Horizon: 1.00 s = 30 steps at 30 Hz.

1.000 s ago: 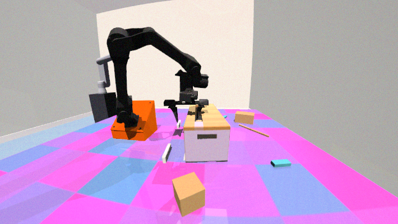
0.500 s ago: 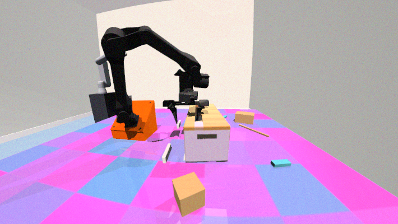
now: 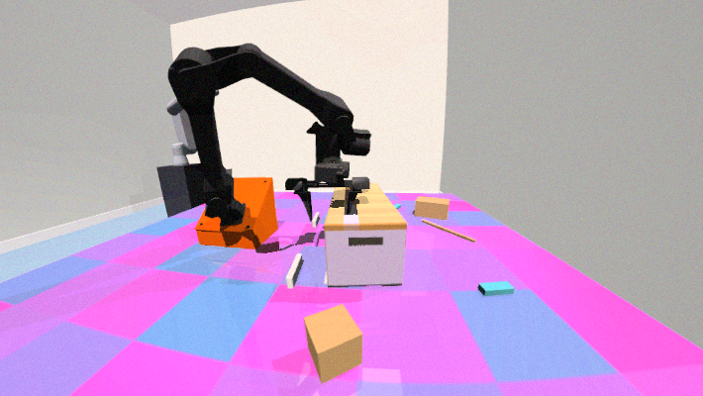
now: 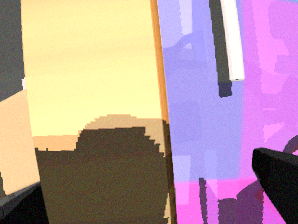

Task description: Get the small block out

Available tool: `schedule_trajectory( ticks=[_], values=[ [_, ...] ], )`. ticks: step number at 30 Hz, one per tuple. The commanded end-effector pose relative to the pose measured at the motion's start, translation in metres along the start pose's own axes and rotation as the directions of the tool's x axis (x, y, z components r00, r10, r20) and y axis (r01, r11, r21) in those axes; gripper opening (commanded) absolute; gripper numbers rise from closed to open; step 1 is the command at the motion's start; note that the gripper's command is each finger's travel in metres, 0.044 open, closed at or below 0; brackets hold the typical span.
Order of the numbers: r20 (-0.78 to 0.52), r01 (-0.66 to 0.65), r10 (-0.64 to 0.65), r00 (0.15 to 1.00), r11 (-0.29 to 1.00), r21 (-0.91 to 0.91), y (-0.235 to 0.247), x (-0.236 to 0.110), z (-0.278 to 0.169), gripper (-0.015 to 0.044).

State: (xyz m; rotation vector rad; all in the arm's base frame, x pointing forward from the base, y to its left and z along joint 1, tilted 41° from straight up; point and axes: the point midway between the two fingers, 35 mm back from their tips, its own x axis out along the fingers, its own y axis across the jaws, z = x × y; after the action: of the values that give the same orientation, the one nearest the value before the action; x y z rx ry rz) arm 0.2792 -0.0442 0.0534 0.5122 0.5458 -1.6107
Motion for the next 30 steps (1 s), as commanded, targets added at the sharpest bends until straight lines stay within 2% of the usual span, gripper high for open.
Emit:
schedule_trajectory(
  ticks=[1,30],
  values=[
    [0.006,-0.001,0.001,1.0,1.0,-0.002,-0.001,0.002,0.005,0.04],
    [0.007,-0.001,0.001,1.0,1.0,-0.002,0.0,0.007,0.034,0.04]
  ],
)
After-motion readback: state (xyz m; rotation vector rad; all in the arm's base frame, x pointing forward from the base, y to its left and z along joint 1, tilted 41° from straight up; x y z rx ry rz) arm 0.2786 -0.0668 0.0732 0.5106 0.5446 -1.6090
